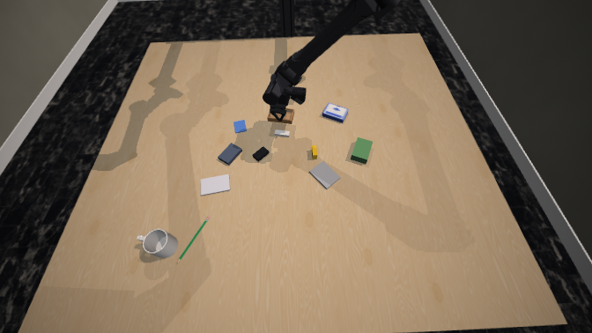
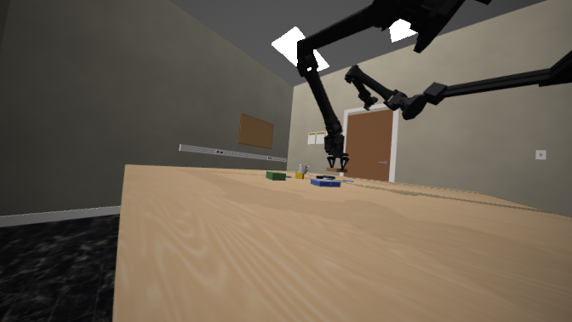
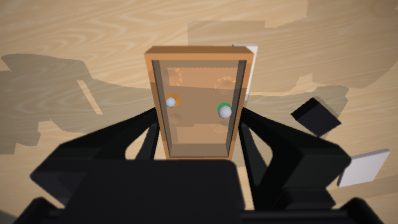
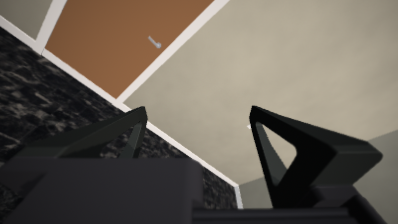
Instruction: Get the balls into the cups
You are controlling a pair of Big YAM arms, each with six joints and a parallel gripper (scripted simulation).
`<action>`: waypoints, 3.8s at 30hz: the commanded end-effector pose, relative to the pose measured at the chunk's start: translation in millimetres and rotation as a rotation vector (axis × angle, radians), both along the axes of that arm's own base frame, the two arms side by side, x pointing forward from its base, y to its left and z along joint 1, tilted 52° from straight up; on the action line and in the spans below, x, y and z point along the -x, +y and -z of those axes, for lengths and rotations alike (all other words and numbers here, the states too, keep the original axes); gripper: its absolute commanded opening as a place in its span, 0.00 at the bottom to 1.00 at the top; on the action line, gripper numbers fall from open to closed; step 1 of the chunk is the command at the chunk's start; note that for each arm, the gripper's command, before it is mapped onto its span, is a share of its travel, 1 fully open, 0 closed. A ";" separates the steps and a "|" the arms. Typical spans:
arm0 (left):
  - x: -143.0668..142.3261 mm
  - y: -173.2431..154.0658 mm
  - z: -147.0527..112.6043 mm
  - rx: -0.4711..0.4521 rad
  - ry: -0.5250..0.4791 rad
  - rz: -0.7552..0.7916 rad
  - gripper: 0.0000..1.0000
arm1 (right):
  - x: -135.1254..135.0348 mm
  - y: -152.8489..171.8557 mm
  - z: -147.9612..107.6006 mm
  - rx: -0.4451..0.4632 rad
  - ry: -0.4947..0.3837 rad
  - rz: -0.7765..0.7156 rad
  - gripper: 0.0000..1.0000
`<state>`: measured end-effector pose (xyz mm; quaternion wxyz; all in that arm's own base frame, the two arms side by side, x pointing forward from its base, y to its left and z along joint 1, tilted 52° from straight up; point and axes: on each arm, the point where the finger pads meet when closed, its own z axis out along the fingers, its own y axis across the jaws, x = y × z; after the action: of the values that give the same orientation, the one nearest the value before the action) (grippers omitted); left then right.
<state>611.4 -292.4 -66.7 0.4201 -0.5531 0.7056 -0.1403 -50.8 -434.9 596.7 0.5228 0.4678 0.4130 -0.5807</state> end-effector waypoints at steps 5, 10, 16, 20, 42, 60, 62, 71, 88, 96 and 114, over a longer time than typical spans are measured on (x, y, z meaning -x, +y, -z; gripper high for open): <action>-1.8 -1.1 -5.7 0.013 -0.007 -0.011 0.70 | 7.2 10.6 -29.1 0.044 0.015 0.022 1.00; -1.8 -1.1 -5.7 0.013 -0.007 -0.011 0.70 | 7.2 10.6 -29.1 0.044 0.015 0.022 1.00; -1.7 -1.2 -5.5 0.012 -0.006 -0.011 0.70 | 7.2 10.6 -29.1 0.044 0.015 0.022 1.00; -1.7 -1.2 -5.5 0.012 -0.006 -0.011 0.70 | 7.2 10.6 -29.1 0.044 0.015 0.022 1.00; -2.0 -1.8 -5.7 0.013 -0.009 -0.010 0.70 | 7.2 10.6 -29.1 0.044 0.015 0.022 1.00; -2.0 -2.1 -5.6 0.015 -0.011 -0.010 0.70 | 7.2 10.6 -29.1 0.044 0.015 0.022 1.00; -2.0 -2.1 -5.6 0.015 -0.011 -0.010 0.70 | 7.2 10.6 -29.1 0.044 0.015 0.022 1.00; -2.1 -2.2 -5.7 0.015 -0.013 -0.010 0.70 | 7.2 10.6 -29.1 0.044 0.015 0.022 1.00; -2.1 -2.3 -5.7 0.016 -0.014 -0.010 0.70 | 7.2 10.6 -29.1 0.044 0.015 0.022 1.00; -2.3 -1.9 -5.2 0.016 -0.013 -0.010 0.70 | 7.2 10.6 -29.1 0.044 0.015 0.022 1.00; -9.9 10.7 9.3 0.008 0.008 -0.028 0.70 | 7.2 10.6 -29.1 0.044 0.015 0.022 1.00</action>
<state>615.5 -291.5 -64.7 0.4197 -0.5550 0.7043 -0.1406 -50.8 -434.9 596.7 0.5228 0.4678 0.4130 -0.5807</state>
